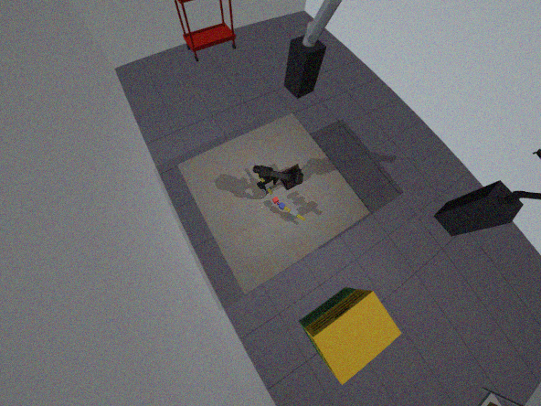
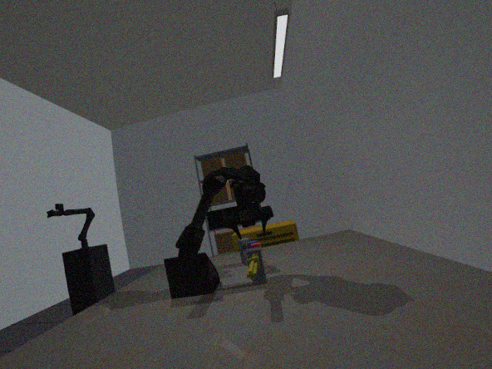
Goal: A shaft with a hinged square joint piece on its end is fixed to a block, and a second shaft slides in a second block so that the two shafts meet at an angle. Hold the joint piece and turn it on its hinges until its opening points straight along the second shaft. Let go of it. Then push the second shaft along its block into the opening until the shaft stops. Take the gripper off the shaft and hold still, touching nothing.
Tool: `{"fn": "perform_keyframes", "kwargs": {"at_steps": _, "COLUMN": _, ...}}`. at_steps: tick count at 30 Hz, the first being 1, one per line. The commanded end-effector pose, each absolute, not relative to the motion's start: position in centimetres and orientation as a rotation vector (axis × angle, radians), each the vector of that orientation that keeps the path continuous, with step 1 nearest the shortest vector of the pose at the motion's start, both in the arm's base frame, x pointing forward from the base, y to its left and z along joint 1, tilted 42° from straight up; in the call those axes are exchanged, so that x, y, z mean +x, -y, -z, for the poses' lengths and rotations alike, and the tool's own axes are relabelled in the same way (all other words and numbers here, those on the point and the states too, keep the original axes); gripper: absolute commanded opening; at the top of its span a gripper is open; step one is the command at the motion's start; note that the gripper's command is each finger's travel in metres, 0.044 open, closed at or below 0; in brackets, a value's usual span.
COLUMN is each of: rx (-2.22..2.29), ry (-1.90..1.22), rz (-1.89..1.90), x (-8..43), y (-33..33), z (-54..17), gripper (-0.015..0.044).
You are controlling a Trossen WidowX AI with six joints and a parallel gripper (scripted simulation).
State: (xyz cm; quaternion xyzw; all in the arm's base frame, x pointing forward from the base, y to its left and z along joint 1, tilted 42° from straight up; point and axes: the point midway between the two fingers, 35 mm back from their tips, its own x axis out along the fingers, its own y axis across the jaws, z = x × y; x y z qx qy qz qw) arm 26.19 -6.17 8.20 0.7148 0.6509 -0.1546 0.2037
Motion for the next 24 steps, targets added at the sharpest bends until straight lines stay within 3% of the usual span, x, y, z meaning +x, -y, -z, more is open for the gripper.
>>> {"fn": "perform_keyframes", "kwargs": {"at_steps": 1, "rx": 1.907, "ry": -1.784, "rz": 0.353, "x": 26.4, "y": 7.6, "z": -7.2, "gripper": 0.0440}}
{"fn": "perform_keyframes", "kwargs": {"at_steps": 24, "rx": 1.228, "ry": -1.580, "rz": -0.142, "x": 26.5, "y": 16.0, "z": -0.1, "gripper": 0.0440}}
